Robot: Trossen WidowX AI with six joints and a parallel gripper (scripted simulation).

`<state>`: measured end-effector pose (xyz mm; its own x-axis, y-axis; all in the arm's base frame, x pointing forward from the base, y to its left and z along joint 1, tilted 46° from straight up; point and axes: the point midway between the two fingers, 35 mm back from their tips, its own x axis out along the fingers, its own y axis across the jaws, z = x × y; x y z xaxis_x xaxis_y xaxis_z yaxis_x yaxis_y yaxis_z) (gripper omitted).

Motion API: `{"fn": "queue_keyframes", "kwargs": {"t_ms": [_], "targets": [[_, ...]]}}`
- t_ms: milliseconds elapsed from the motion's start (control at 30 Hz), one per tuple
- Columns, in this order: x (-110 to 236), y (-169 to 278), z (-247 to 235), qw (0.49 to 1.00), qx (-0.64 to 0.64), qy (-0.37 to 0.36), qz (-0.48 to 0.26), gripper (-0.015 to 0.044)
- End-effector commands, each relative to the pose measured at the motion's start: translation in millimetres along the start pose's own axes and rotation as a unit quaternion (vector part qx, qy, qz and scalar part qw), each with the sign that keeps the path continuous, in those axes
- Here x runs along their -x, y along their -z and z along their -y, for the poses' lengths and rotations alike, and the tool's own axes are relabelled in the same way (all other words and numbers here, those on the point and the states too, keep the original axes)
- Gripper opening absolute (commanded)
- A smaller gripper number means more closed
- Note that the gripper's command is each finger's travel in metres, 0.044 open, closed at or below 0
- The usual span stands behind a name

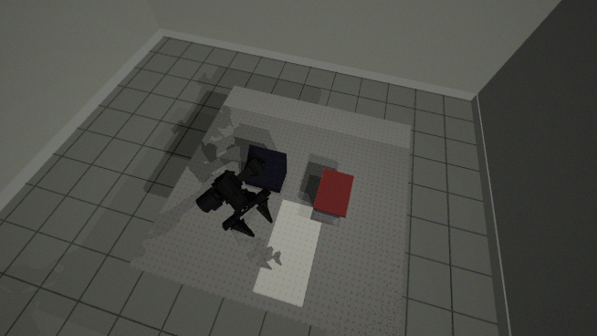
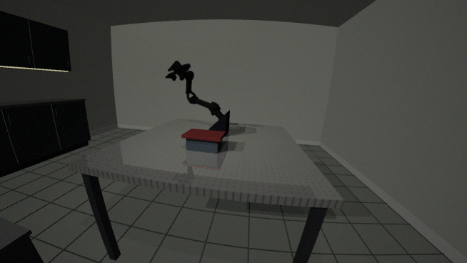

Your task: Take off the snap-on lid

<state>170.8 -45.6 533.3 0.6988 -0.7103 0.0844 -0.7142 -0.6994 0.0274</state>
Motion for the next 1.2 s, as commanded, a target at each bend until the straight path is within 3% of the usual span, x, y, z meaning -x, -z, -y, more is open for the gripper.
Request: {"fn": "queue_keyframes", "kwargs": {"t_ms": [0,167,467,733,967,1033,1167], "targets": [[0,0,2,1.000,0.006,0.001,-0.001,0.0374],[3,-19,46,0.986,0.162,0.026,-0.036,0.0242],[-6,-96,125,0.902,0.426,0.047,-0.059,0.0235],[-16,-190,168,0.774,0.625,0.087,-0.054,0.0235],[-21,-310,174,0.587,0.794,0.154,-0.024,0.0235],[-21,-321,172,0.569,0.806,0.161,-0.020,0.0235],[-18,-384,154,0.457,0.865,0.205,0.006,0.0235]]}}
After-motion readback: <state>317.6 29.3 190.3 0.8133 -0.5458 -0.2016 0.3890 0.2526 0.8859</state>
